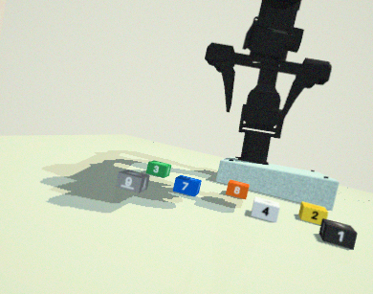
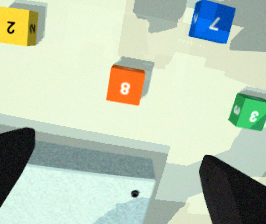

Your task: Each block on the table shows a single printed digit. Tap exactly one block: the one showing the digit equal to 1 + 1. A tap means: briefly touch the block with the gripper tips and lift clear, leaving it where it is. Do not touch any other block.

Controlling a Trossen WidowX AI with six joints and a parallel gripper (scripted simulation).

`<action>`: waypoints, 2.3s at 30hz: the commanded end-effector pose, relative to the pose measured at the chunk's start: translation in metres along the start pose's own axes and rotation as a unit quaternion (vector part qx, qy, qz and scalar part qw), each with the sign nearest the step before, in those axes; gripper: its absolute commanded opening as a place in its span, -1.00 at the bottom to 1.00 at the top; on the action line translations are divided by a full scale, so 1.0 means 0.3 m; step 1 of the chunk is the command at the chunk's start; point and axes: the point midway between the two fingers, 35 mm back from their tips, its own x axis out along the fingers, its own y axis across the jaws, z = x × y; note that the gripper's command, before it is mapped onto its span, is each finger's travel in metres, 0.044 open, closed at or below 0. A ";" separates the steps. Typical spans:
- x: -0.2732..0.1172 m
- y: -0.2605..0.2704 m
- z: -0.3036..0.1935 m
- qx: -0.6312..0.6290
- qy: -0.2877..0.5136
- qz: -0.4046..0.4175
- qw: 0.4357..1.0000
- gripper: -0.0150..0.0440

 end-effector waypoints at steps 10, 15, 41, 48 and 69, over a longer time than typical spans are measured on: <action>0.005 0.008 -0.014 0.003 0.001 0.001 1.000 0.86; 0.005 0.008 -0.014 0.003 0.001 0.001 1.000 0.86; 0.001 0.348 0.160 0.003 -0.001 0.005 1.000 0.86; 0.001 0.348 0.160 0.003 -0.001 0.005 1.000 0.86; 0.271 0.350 0.160 0.003 -0.001 0.005 1.000 -0.42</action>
